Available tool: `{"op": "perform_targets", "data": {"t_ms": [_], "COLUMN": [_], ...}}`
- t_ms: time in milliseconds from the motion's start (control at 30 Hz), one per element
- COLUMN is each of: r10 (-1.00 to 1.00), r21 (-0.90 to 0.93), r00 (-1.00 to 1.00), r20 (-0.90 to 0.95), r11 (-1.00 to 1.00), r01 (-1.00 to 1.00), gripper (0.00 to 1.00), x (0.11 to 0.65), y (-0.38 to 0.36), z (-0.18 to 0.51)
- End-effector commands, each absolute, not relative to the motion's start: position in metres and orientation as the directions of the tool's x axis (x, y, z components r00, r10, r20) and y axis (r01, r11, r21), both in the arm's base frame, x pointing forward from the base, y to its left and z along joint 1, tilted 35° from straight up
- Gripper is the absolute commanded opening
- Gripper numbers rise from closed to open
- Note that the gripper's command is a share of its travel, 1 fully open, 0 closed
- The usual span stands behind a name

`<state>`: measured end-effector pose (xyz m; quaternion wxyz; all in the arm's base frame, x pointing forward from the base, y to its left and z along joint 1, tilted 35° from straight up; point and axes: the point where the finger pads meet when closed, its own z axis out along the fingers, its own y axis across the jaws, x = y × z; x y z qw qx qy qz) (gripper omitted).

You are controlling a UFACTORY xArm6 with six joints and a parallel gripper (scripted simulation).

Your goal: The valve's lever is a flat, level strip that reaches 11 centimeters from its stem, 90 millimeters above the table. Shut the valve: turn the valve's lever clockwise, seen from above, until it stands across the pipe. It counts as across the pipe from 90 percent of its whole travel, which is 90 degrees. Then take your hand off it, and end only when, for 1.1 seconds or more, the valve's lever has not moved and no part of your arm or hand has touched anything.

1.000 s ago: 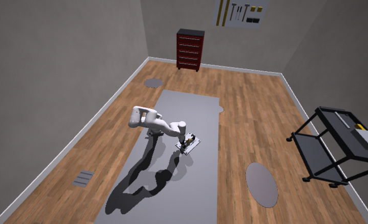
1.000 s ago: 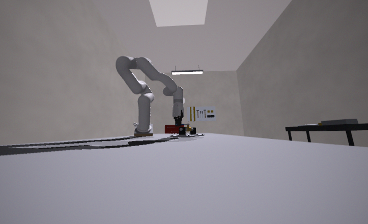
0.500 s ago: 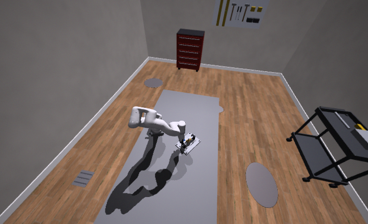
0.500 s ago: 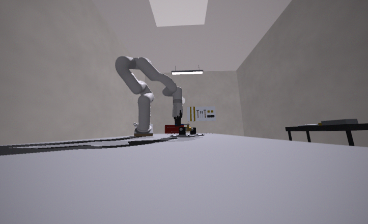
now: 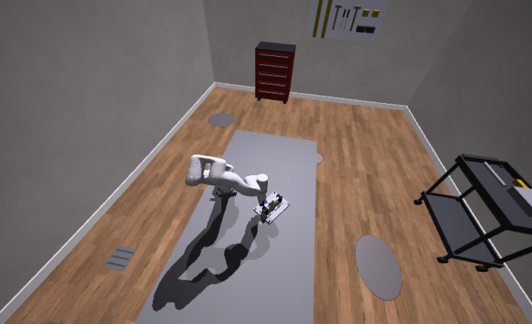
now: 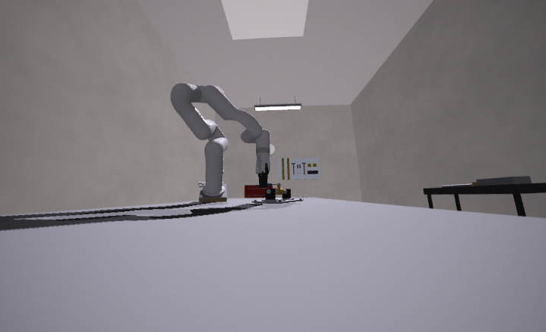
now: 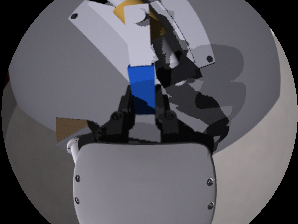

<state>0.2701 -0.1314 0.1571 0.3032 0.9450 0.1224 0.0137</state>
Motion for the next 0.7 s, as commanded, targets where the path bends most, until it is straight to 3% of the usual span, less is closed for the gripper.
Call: {"op": "perform_targets", "data": {"t_ms": [0, 667], "r10": [0.216, 0.128], "r21": [0.575, 0.575], "r00": [0.976, 0.991], "r20": [-0.028, 0.035], "r11": [-0.795, -0.814], "r01": [0.192, 0.084], "gripper": [0.0, 0.0], "x": [0.27, 0.2686], "y": [-0.1278, -0.1198], "z": [0.1553, 0.1496]}}
